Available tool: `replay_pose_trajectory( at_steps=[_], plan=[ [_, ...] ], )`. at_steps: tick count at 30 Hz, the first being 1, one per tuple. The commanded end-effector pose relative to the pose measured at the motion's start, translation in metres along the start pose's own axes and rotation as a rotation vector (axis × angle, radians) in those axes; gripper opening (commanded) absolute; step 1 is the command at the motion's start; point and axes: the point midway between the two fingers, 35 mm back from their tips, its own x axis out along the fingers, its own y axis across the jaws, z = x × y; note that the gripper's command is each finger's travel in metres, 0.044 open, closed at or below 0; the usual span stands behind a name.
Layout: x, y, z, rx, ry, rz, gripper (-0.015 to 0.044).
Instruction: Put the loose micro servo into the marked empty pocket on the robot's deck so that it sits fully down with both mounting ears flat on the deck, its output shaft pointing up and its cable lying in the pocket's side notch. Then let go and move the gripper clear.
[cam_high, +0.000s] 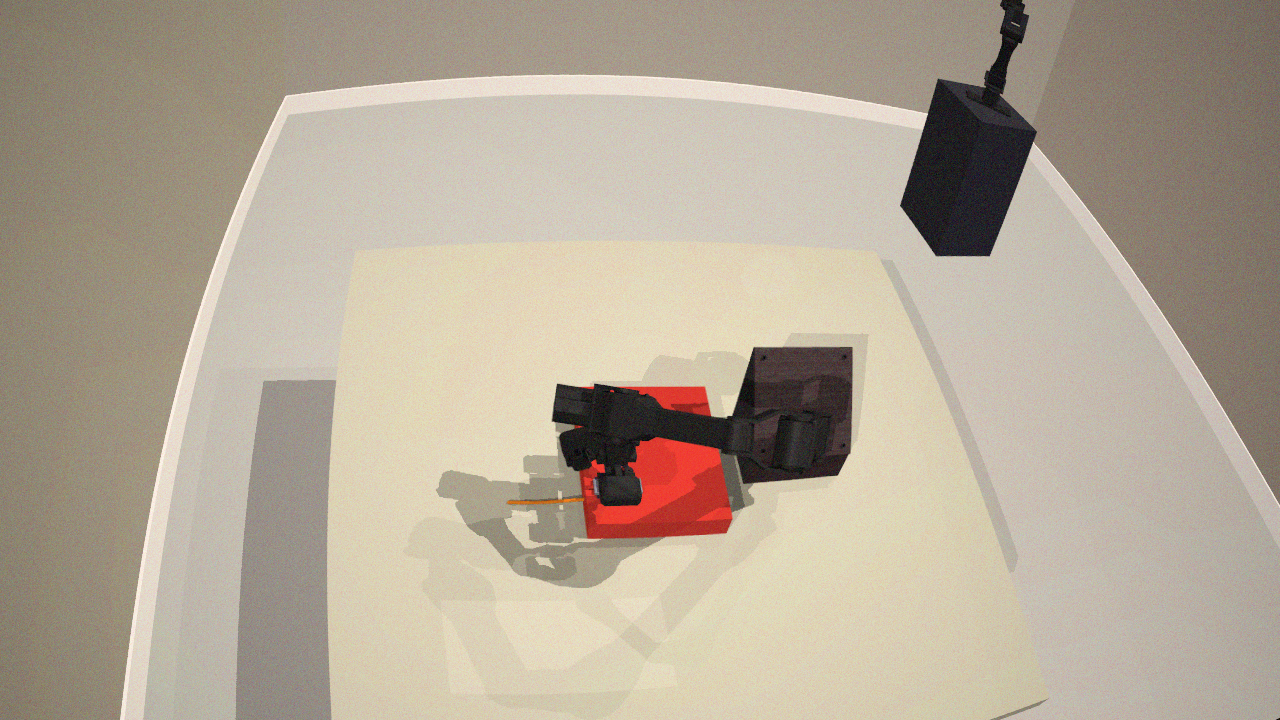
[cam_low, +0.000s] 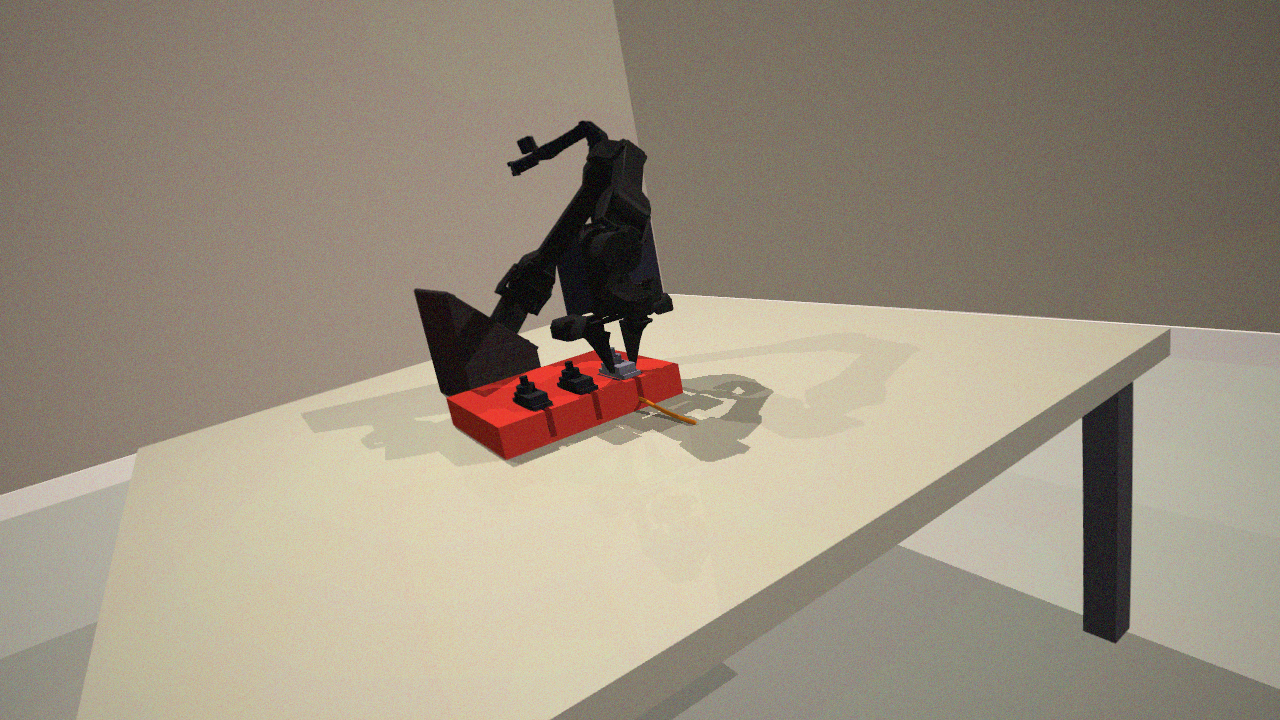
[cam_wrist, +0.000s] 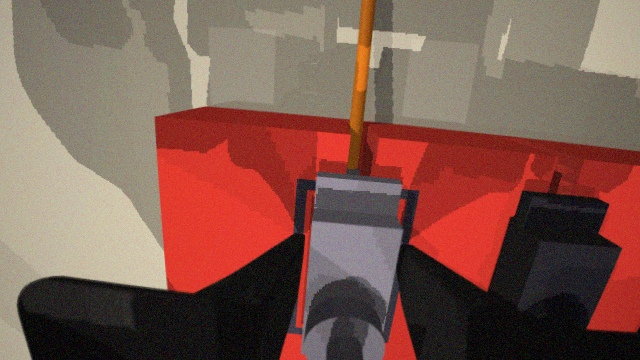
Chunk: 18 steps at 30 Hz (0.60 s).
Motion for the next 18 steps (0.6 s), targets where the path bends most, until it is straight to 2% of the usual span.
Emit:
replay_pose_trajectory(
  at_steps=[1, 3, 8, 12, 18],
  plan=[
    [-0.013, 0.0, 0.001, 0.0, -0.003, 0.001, 0.0187],
    [-0.031, 0.0, -0.002, 0.0, -0.003, 0.0, 0.0187],
    [-0.034, -0.002, -0.002, 0.0, -0.003, 0.0, 0.0187],
    [-0.05, -0.005, -0.023, 0.01, -0.007, -0.003, 0.0292],
    [-0.094, -0.004, -0.098, 0.007, 0.002, -0.005, 0.044]
  ],
)
